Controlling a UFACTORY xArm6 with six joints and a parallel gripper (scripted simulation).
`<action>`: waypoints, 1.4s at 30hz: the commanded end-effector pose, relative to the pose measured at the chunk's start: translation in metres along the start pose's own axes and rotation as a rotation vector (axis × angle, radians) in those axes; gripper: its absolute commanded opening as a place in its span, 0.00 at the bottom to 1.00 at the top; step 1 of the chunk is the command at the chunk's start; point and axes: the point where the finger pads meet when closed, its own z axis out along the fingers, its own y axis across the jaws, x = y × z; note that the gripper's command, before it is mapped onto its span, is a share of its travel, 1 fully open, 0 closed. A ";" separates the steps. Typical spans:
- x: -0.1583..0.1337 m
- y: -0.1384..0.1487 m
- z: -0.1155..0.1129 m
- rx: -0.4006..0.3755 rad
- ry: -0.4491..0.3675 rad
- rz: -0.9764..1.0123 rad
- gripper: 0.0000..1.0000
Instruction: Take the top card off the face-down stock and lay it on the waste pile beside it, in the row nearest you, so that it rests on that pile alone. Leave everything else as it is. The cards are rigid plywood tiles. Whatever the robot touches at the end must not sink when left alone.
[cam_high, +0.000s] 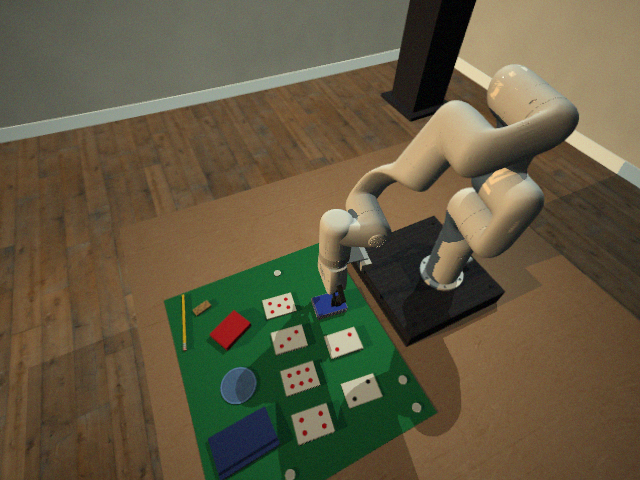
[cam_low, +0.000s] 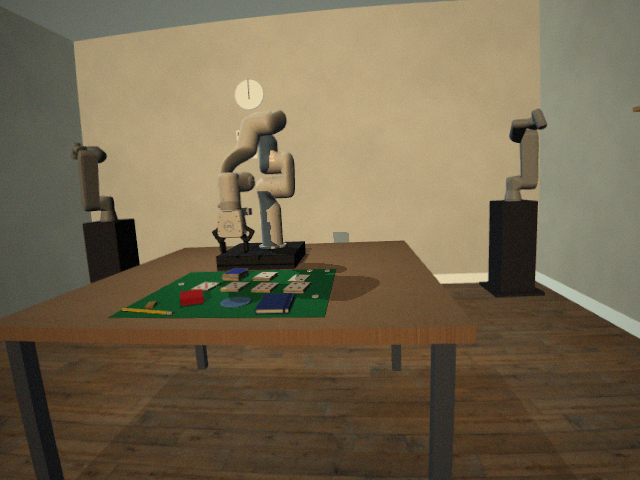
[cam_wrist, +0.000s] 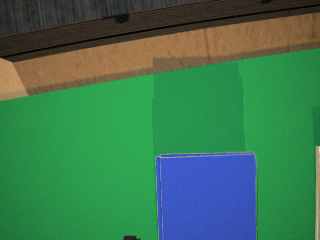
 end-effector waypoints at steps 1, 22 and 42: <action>-0.001 0.000 -0.001 0.000 -0.004 0.047 1.00; -0.001 0.000 -0.002 -0.020 -0.002 0.830 1.00; 0.000 0.000 -0.002 -0.080 0.022 1.586 1.00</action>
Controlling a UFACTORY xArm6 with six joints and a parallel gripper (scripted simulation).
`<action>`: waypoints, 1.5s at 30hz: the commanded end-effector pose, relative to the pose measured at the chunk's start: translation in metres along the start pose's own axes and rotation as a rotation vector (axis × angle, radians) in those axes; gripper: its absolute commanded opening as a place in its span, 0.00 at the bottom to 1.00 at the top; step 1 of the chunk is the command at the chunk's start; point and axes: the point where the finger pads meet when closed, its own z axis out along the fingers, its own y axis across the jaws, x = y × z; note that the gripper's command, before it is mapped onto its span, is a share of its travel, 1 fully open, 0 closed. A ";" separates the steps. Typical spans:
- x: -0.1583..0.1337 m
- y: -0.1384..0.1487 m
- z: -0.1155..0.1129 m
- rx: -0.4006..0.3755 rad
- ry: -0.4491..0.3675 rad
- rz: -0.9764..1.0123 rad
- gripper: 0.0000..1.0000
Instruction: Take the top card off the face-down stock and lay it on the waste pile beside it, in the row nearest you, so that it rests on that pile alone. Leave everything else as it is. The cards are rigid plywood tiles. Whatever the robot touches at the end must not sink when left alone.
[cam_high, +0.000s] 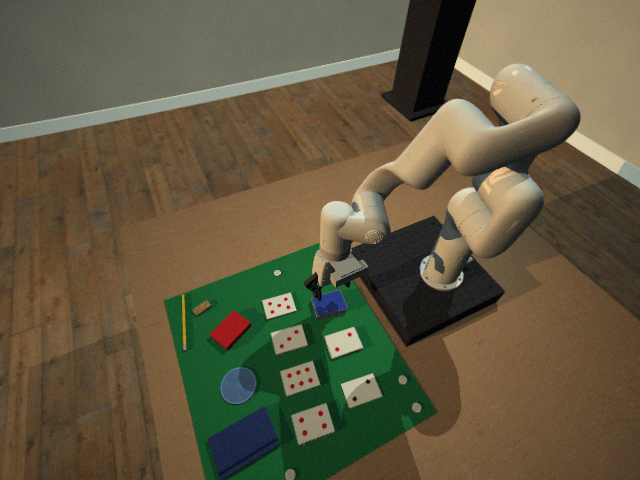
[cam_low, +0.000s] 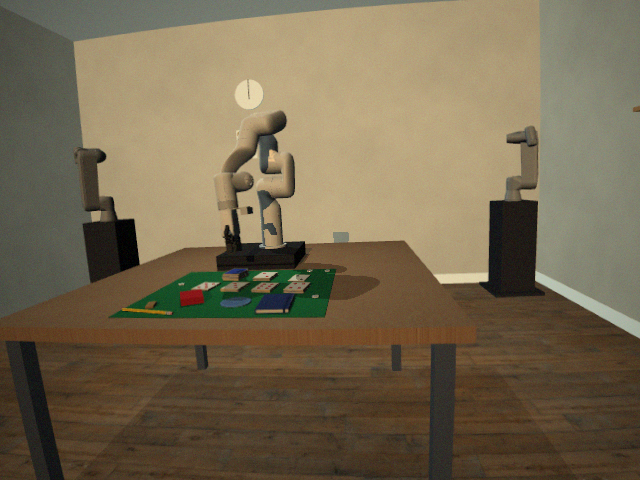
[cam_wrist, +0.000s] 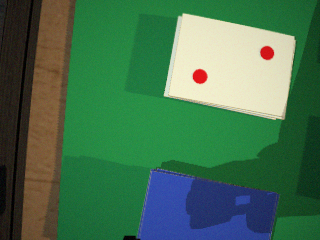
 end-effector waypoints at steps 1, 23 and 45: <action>0.000 0.001 -0.001 -0.004 -0.025 0.278 1.00; 0.000 0.001 -0.002 -0.040 0.005 1.104 1.00; -0.001 0.001 0.012 -0.037 -0.104 1.767 0.87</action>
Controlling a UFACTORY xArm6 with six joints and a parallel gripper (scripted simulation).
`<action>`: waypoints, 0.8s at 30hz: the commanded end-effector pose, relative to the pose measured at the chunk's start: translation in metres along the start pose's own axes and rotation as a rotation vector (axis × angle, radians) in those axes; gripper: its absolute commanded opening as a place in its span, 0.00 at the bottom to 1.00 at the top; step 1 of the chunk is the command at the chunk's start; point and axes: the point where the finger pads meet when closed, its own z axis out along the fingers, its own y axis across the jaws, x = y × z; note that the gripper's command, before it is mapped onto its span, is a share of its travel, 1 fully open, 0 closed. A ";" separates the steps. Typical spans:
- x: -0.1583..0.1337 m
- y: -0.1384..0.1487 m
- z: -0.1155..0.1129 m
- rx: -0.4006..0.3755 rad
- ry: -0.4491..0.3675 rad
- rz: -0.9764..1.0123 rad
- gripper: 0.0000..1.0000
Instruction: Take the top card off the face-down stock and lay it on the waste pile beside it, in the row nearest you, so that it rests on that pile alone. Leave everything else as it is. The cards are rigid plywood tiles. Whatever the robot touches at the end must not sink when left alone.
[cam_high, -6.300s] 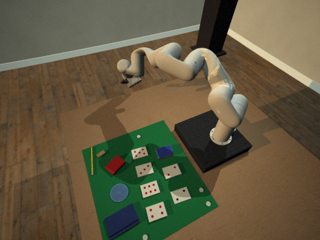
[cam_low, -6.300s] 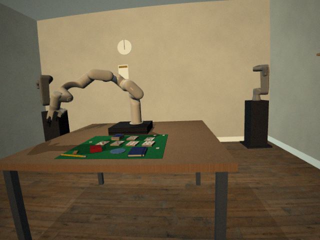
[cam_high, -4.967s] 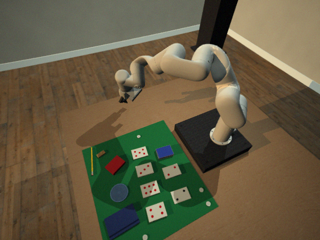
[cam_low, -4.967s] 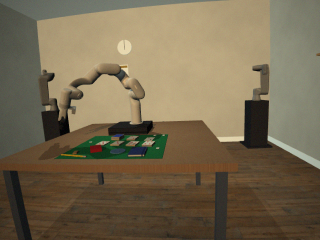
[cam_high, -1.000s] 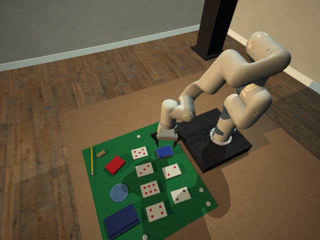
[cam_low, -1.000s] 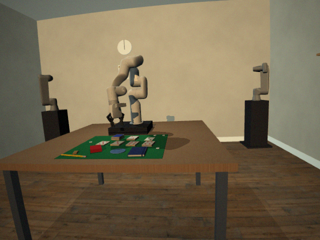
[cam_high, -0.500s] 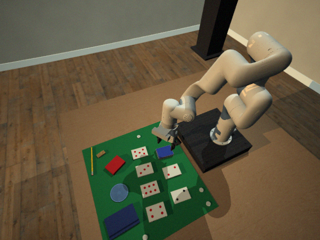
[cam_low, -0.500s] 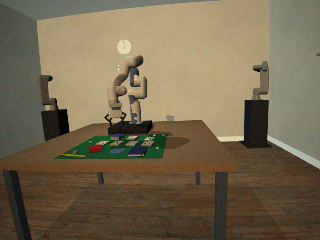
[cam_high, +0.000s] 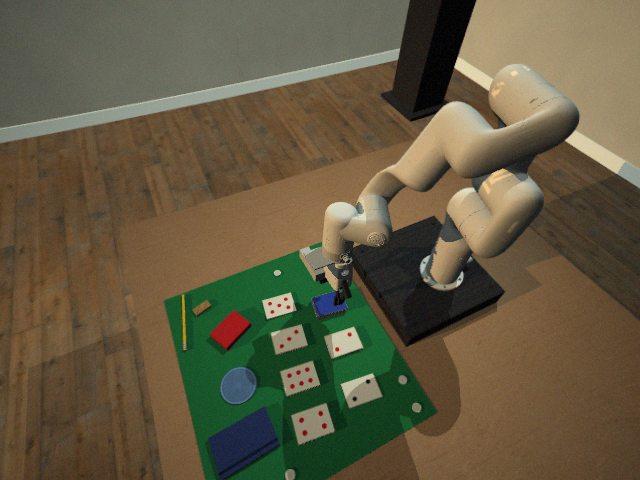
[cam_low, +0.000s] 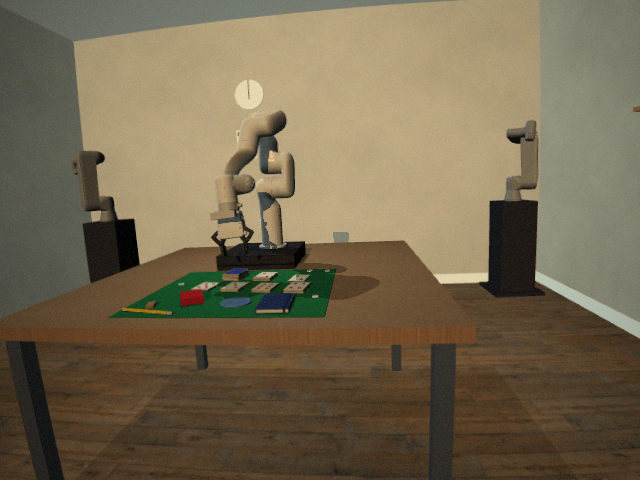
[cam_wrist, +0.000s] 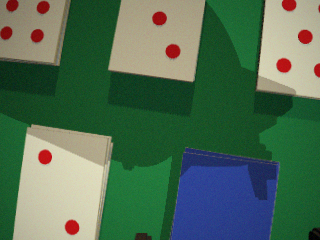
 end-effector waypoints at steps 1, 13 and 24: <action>0.001 0.001 0.008 -0.093 -0.076 0.145 0.87; 0.000 0.004 0.034 -0.093 -0.076 0.145 0.87; -0.001 0.005 0.046 -0.093 -0.076 0.145 0.87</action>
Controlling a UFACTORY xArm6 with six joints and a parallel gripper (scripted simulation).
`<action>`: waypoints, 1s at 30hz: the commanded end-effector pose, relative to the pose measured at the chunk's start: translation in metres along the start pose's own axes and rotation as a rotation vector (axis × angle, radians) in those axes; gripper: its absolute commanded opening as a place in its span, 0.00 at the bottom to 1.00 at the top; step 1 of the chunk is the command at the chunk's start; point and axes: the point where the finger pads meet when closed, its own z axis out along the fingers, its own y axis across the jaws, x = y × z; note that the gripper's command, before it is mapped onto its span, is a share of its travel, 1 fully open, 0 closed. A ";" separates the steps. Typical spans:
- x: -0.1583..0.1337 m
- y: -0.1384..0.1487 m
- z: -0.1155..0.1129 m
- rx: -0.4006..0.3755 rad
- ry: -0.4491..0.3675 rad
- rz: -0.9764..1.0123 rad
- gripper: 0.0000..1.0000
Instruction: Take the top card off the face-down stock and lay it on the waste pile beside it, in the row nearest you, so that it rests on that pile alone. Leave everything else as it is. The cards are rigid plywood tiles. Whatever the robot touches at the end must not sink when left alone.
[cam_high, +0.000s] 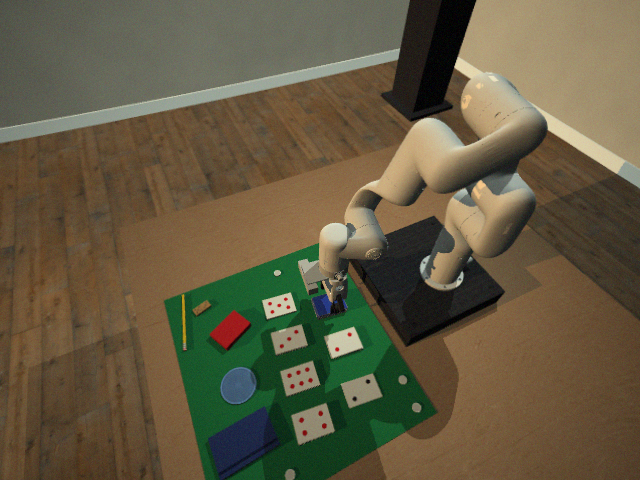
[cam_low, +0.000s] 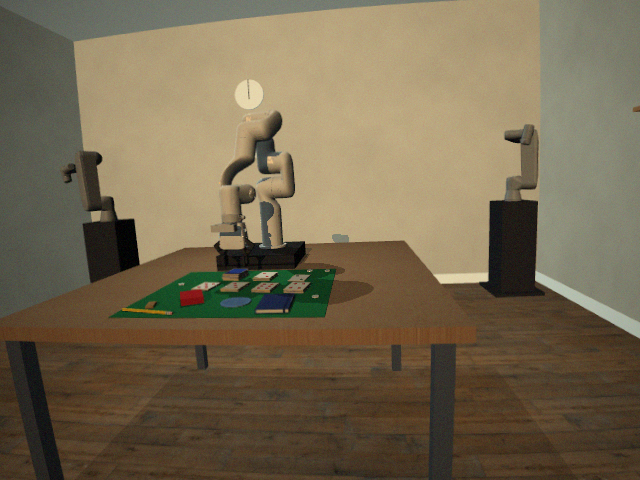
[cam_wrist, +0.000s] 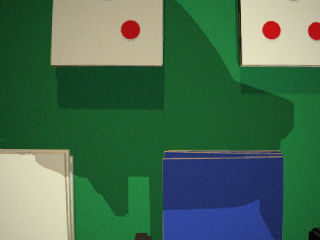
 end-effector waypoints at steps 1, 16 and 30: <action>0.002 0.000 0.005 -0.002 0.003 0.000 0.87; 0.002 0.000 0.006 -0.002 0.003 0.000 0.87; 0.002 0.000 0.006 -0.002 0.003 0.000 0.73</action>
